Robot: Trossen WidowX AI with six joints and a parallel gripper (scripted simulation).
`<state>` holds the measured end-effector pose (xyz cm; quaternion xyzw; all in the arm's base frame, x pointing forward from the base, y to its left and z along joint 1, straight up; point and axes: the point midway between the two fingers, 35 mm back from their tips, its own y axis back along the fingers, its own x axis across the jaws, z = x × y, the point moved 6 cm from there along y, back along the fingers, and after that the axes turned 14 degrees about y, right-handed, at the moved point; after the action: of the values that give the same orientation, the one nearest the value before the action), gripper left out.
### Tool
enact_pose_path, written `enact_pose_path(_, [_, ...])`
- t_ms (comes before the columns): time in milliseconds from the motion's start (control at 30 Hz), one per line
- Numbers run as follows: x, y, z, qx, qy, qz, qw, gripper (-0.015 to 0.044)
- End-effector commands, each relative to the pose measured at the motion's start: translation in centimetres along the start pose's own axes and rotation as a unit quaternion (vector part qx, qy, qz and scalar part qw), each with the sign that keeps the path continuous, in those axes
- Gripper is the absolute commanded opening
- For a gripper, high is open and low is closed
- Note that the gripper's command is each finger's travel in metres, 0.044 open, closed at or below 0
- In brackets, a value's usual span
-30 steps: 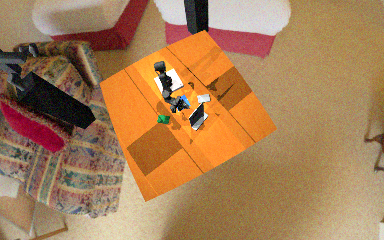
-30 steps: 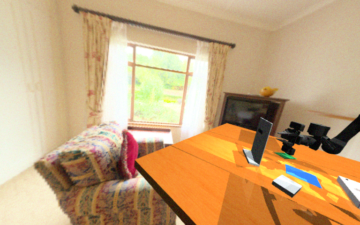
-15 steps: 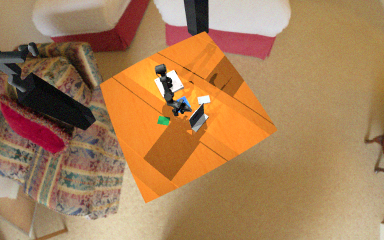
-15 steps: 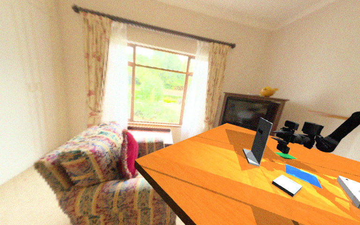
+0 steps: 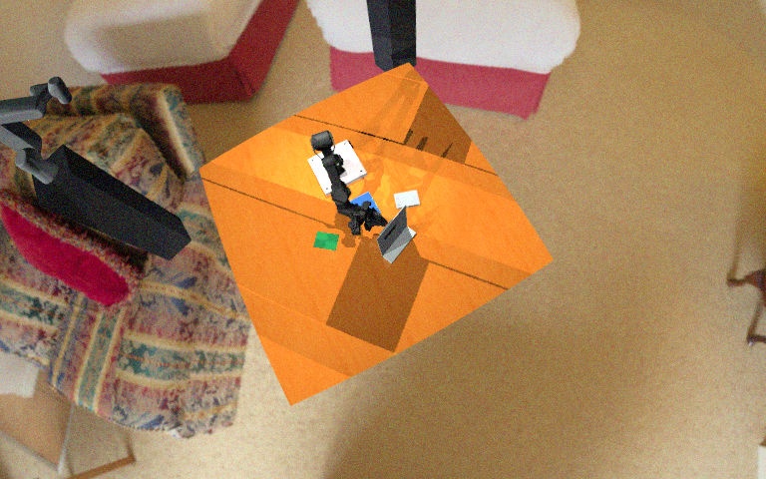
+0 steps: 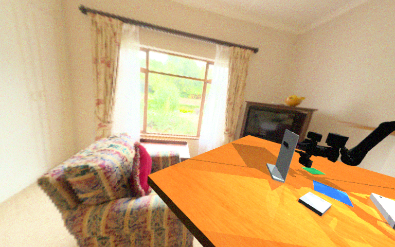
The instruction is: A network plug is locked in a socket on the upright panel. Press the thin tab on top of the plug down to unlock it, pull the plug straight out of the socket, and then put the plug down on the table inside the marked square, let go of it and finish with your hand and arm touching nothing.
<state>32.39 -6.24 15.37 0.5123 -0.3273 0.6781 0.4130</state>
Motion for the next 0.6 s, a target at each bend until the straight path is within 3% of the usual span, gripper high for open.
enact_pose_path(0, [-0.18, -0.71, 0.27, -0.002, -0.003, -0.001, 1.000, 0.0156])
enact_pose_path(100, [-0.19, -0.81, 0.28, -0.002, -0.003, -0.001, 1.000, 0.0156])
enact_pose_path(200, [-0.19, -0.81, 0.28, -0.002, -0.003, -0.001, 1.000, 0.0077])
enact_pose_path(567, [-0.19, -0.81, 0.28, -0.002, -0.003, -0.001, 1.000, 0.0004])
